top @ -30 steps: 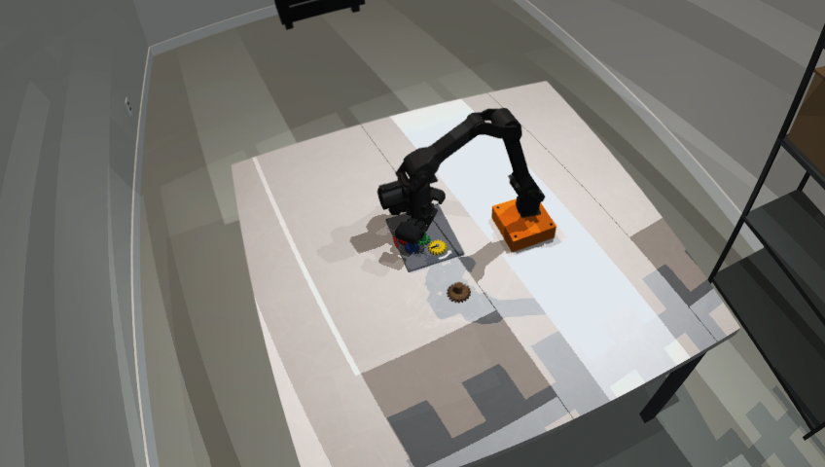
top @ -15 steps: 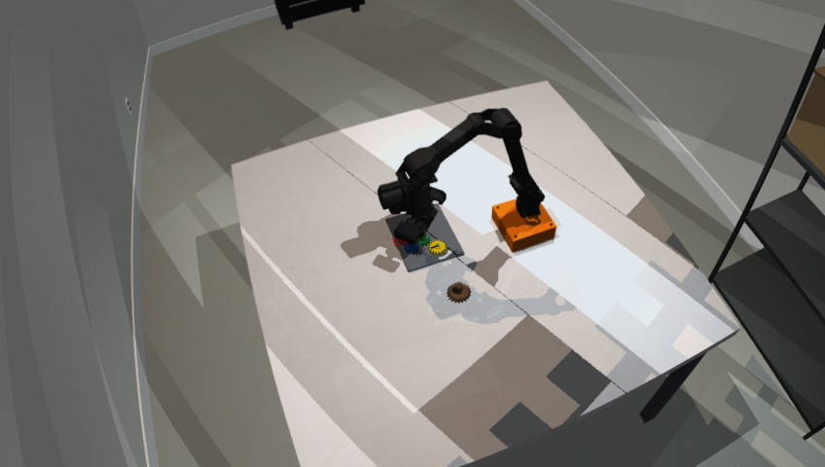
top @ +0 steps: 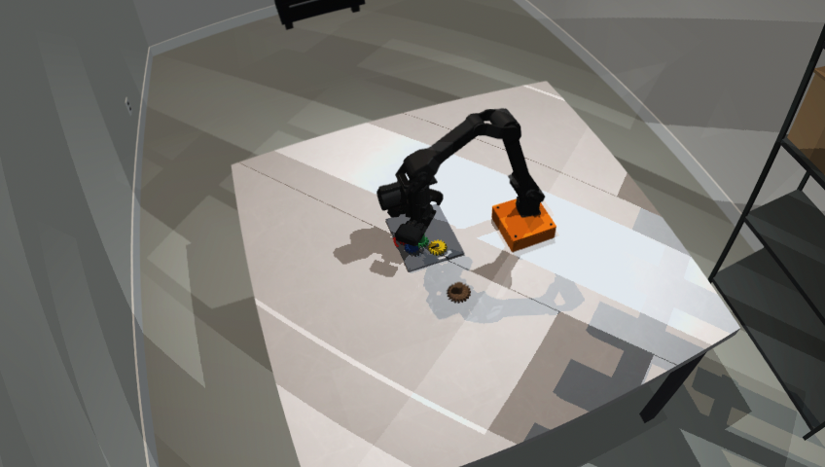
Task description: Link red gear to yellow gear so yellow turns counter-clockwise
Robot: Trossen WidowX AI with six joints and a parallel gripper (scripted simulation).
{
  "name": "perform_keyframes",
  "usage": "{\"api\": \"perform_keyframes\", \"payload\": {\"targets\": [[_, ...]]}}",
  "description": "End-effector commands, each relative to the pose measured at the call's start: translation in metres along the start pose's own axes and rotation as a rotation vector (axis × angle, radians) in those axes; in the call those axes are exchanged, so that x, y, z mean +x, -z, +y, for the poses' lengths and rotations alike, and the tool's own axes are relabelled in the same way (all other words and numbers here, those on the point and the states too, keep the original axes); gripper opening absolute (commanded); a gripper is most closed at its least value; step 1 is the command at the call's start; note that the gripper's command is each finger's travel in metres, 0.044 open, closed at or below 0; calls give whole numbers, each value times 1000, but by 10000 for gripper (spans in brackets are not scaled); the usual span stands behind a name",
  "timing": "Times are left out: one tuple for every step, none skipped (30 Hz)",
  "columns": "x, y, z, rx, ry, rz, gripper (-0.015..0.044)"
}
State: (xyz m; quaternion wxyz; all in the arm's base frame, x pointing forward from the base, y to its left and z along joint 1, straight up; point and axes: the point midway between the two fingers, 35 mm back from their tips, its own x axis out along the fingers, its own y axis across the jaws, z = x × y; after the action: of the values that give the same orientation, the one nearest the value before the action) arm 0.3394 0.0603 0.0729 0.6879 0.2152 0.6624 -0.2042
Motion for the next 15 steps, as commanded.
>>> {"api": "perform_keyframes", "payload": {"targets": [[8, 2, -2, -63, 4, 9, 0], [10, 2, -2, -73, 4, 9, 0], [11, 2, -2, -80, 4, 9, 0], [13, 2, -2, -83, 4, 9, 0], [15, 2, -2, -82, 4, 9, 0], [16, 2, -2, -79, 4, 9, 0], [17, 2, -2, -73, 4, 9, 0], [18, 2, -2, -64, 4, 9, 0], [19, 2, -2, -54, 4, 9, 0], [21, 2, -2, -43, 4, 9, 0], [22, 2, -2, -28, 5, 9, 0], [23, 2, -2, -11, 5, 9, 0], [24, 2, -2, 10, 5, 9, 0], [26, 2, -1, 34, 5, 9, 0], [27, 2, -1, 60, 5, 9, 0]]}}
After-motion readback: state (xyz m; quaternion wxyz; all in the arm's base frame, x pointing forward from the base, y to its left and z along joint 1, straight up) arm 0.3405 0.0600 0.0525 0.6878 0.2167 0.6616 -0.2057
